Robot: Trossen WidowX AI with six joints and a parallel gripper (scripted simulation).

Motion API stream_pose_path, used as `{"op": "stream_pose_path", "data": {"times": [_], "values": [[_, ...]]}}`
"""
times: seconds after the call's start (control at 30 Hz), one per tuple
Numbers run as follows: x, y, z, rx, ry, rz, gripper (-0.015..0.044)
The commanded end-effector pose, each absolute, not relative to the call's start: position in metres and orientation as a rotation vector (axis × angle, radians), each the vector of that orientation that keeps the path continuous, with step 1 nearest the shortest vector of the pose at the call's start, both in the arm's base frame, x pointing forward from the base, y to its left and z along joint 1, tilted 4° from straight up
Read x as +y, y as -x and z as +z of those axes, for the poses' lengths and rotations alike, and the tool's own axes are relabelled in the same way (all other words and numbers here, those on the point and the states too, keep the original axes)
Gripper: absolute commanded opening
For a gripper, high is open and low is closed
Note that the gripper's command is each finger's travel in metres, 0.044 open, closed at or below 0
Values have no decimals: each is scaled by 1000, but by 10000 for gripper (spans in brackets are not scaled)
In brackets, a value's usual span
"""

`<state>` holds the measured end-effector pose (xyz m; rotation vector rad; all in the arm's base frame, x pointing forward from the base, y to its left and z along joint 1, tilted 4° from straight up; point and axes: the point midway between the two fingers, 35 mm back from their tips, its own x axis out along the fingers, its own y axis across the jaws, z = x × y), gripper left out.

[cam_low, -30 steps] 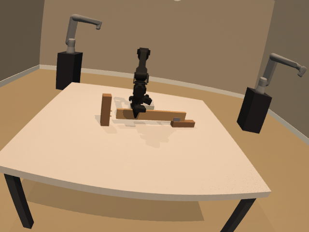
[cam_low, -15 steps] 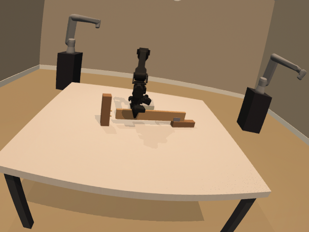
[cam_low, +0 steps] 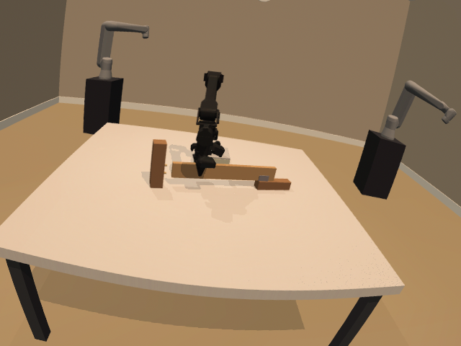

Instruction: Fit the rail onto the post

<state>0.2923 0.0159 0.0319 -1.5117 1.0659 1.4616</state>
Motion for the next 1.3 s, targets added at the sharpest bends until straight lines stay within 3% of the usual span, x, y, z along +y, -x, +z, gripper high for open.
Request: {"op": "stream_pose_path", "data": {"times": [0.0, 1.27], "values": [[15, -297, 35, 1055, 1521, 1456, 0], [6, -303, 36, 1056, 1522, 1455, 0]]}}
